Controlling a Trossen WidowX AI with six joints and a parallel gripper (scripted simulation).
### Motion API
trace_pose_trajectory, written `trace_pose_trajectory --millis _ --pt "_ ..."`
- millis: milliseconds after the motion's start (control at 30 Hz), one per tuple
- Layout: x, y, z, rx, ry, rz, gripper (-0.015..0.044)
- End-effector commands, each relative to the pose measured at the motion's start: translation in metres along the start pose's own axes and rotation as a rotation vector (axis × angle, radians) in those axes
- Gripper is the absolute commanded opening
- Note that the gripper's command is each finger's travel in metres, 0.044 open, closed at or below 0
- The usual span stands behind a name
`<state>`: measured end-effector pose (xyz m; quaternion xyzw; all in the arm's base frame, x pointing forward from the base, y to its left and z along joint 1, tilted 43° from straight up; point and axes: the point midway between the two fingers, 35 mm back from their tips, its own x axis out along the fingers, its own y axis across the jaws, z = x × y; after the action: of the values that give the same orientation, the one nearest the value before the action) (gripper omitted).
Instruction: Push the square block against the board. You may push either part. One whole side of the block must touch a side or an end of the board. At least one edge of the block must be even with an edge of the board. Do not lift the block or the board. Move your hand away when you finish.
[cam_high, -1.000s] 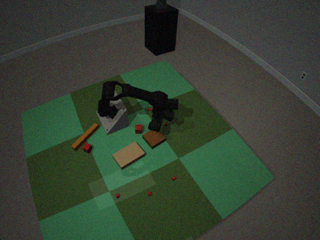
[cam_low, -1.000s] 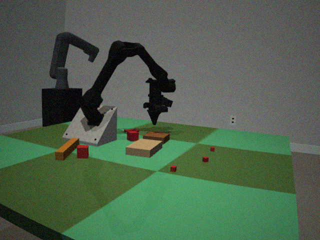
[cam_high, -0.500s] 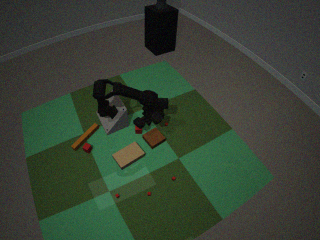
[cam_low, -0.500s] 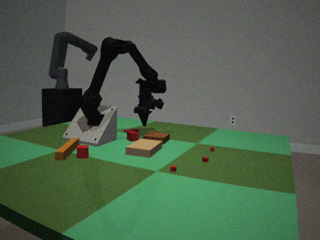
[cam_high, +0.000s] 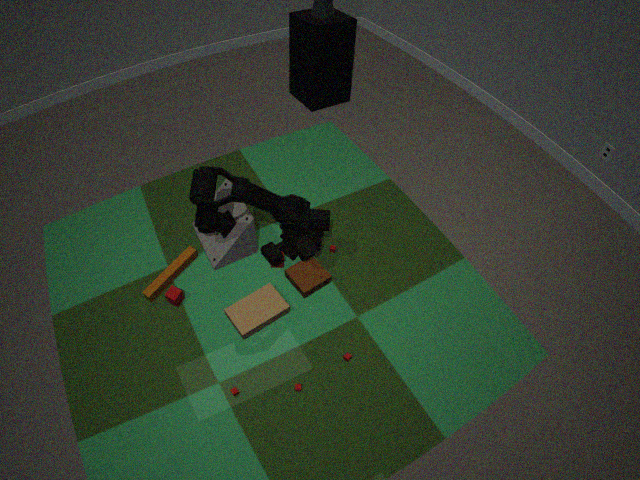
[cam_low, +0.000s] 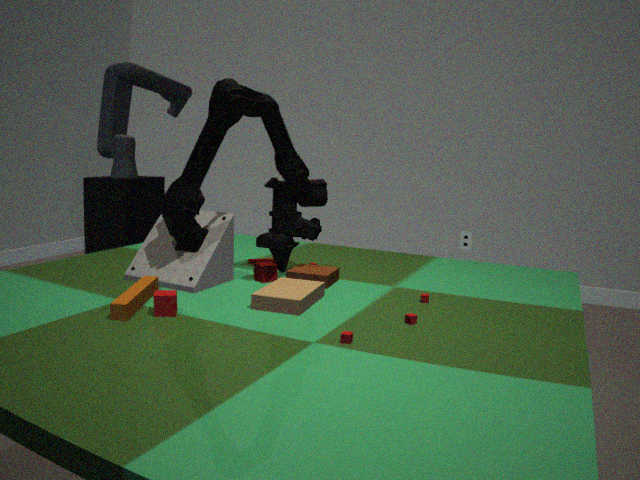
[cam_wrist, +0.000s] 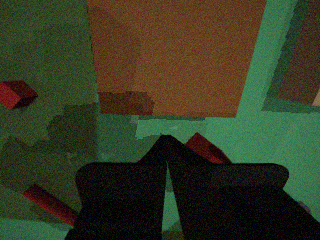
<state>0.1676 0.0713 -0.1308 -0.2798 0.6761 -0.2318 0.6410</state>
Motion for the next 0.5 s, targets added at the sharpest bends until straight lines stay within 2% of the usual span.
trace_pose_trajectory --millis 0,467 --pt "0.01 -0.001 -0.001 -0.004 -0.008 -0.003 0.0" --pt "0.009 0.0 0.016 -0.004 -0.008 -0.002 0.0"
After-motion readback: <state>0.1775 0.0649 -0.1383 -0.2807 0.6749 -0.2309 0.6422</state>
